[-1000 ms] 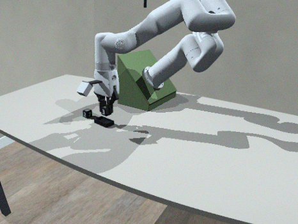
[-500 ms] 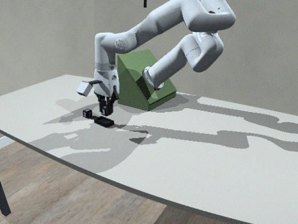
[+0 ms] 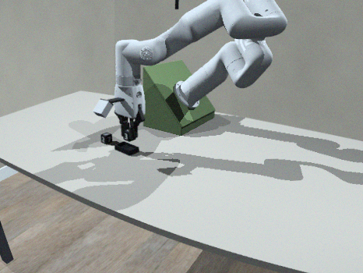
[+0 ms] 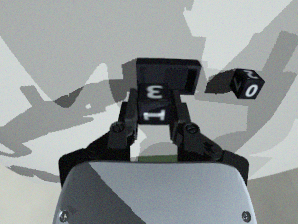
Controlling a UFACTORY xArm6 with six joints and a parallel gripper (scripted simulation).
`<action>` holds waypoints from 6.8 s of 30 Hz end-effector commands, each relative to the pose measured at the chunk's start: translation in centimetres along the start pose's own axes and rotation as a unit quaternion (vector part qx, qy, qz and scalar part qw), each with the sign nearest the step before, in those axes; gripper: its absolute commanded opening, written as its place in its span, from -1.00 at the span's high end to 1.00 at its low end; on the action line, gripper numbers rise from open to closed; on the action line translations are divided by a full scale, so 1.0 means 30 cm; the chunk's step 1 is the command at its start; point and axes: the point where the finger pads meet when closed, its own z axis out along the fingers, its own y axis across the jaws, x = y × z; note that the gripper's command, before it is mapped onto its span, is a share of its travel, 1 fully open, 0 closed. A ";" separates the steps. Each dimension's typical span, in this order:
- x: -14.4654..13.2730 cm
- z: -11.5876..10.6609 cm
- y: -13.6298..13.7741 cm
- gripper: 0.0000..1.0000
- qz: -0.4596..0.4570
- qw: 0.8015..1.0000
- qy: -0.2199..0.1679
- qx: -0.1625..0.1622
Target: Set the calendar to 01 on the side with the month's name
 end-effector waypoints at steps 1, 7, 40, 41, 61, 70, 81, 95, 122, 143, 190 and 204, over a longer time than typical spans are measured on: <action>0.004 -0.003 0.000 0.47 0.000 1.000 0.001 0.000; 0.004 0.002 0.000 0.47 0.000 1.000 0.001 0.000; 0.004 0.072 0.000 0.47 0.000 1.000 0.001 0.000; 0.004 0.073 0.000 0.47 0.000 1.000 0.001 0.000; 0.004 0.076 0.000 0.47 0.000 1.000 0.001 0.000; 0.004 0.076 0.000 0.47 0.000 1.000 0.001 0.000; 0.004 0.083 0.000 0.47 0.000 1.000 0.001 0.000; 0.004 0.102 0.000 0.47 0.000 1.000 0.001 0.000; 0.004 0.109 0.000 0.47 0.000 1.000 0.001 0.000; 0.004 0.109 0.000 0.47 0.000 1.000 0.001 0.000; 0.004 0.109 0.000 0.38 0.000 1.000 0.001 0.000; 0.004 0.109 0.000 0.05 0.000 1.000 0.001 0.000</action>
